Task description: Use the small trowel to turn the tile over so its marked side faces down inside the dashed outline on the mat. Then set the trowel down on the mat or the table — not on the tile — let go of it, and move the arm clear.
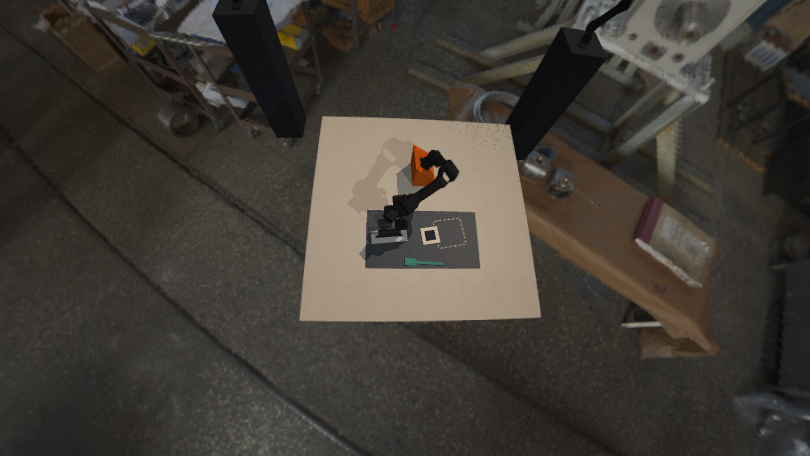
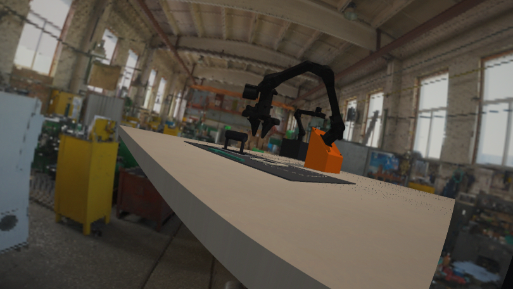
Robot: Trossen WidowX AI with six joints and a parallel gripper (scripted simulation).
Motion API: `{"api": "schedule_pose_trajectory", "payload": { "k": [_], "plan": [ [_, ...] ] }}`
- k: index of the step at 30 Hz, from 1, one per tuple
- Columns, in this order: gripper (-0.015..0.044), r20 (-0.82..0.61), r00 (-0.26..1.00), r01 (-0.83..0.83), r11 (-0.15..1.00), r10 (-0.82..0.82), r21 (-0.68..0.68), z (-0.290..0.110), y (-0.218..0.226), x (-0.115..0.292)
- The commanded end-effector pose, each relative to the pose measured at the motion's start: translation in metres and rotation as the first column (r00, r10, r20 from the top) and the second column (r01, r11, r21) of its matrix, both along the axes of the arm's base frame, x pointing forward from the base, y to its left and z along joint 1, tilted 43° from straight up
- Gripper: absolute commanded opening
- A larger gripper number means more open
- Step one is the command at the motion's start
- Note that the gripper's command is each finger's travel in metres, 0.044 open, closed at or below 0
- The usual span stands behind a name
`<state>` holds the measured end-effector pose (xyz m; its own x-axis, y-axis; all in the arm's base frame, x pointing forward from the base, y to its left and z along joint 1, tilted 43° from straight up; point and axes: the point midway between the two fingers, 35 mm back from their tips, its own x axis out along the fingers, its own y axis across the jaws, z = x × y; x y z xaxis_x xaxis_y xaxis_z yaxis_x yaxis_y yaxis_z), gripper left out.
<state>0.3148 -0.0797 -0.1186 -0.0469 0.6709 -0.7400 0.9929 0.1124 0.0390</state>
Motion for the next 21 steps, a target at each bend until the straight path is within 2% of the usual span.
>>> {"api": "schedule_pose_trajectory", "payload": {
  "k": [1, 11, 21],
  "plan": [
    [0.027, 0.009, 1.0, 0.001, 1.0, -0.001, -0.008, -0.003, -0.016, 0.025],
    [0.027, 0.012, 1.0, 0.005, 1.0, -0.005, -0.013, -0.015, -0.05, 0.077],
    [0.027, 0.012, 1.0, 0.005, 1.0, -0.005, -0.013, -0.022, -0.045, 0.079]
  ]
}}
